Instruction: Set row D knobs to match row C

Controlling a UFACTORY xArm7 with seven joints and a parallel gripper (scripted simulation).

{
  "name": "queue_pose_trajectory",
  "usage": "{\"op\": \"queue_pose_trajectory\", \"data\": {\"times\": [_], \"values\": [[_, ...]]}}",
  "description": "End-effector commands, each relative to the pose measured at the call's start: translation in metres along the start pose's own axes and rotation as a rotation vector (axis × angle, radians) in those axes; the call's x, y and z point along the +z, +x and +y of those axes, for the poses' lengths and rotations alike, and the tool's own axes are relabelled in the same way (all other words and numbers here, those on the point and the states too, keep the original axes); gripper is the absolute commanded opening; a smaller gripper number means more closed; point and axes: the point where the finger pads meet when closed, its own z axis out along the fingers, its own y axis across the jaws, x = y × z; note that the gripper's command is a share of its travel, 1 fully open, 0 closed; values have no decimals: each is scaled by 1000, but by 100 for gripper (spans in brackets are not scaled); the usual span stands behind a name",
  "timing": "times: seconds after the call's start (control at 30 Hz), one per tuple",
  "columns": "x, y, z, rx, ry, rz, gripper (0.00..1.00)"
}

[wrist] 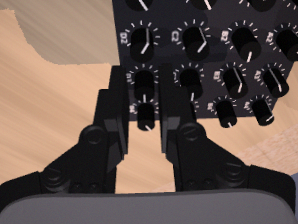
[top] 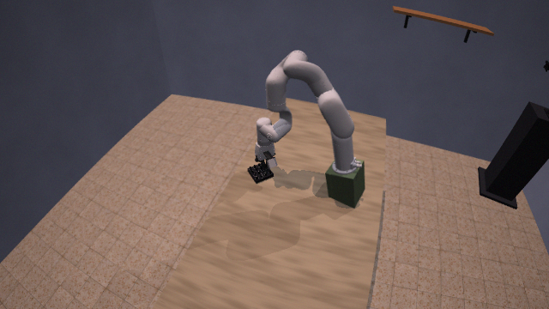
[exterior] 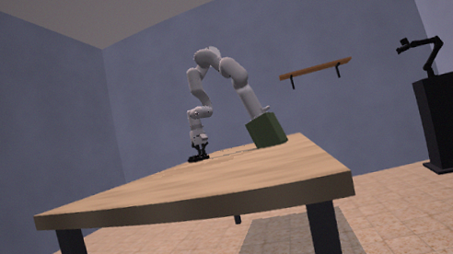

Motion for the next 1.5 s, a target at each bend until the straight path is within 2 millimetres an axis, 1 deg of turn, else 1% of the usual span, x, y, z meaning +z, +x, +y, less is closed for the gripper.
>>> {"op": "queue_pose_trajectory", "data": {"times": [0.0, 0.2, 0.53, 0.6, 0.73, 1.27, 1.3, 1.47], "values": [[-1, -1, 1, 0, -3, -2, 19], [-3, -1, 1, -1, -3, -2, 19], [-28, -1, 1, 0, -3, -2, 19], [-28, -1, 1, 0, -3, -2, 19], [-35, -1, 1, -1, -3, -2, 19], [-37, -1, 1, 0, -3, -2, 19], [-37, -1, 1, 0, -3, -2, 100], [-38, -1, 1, -1, -3, -2, 100]]}}
